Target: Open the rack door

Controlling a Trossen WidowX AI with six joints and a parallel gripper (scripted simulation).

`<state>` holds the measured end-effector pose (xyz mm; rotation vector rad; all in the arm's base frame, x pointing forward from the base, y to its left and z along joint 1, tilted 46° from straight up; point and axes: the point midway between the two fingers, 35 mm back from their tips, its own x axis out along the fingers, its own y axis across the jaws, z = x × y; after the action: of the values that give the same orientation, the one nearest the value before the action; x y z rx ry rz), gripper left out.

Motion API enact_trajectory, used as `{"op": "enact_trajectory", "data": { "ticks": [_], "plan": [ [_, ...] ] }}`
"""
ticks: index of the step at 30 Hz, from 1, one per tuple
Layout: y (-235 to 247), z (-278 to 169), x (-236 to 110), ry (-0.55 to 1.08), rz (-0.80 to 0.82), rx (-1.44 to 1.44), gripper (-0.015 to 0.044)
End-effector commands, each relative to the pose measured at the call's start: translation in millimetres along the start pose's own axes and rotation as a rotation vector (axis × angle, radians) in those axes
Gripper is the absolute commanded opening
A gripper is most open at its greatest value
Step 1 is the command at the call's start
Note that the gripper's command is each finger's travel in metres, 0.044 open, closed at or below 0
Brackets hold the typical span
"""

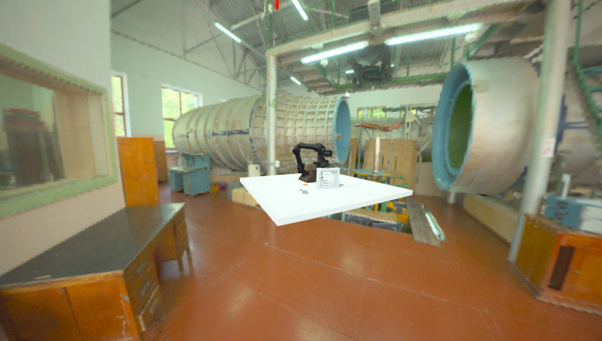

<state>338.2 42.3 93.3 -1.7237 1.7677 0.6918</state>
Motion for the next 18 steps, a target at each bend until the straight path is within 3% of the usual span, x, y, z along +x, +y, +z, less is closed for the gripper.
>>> {"op": "enact_trajectory", "data": {
  "ticks": [1,18],
  "plan": [
    [-0.5,0.0,0.2,0.003,-0.002,-0.004,0.0175],
    [-0.5,0.0,0.2,0.003,-0.002,-0.004,0.0061]
  ]
}}
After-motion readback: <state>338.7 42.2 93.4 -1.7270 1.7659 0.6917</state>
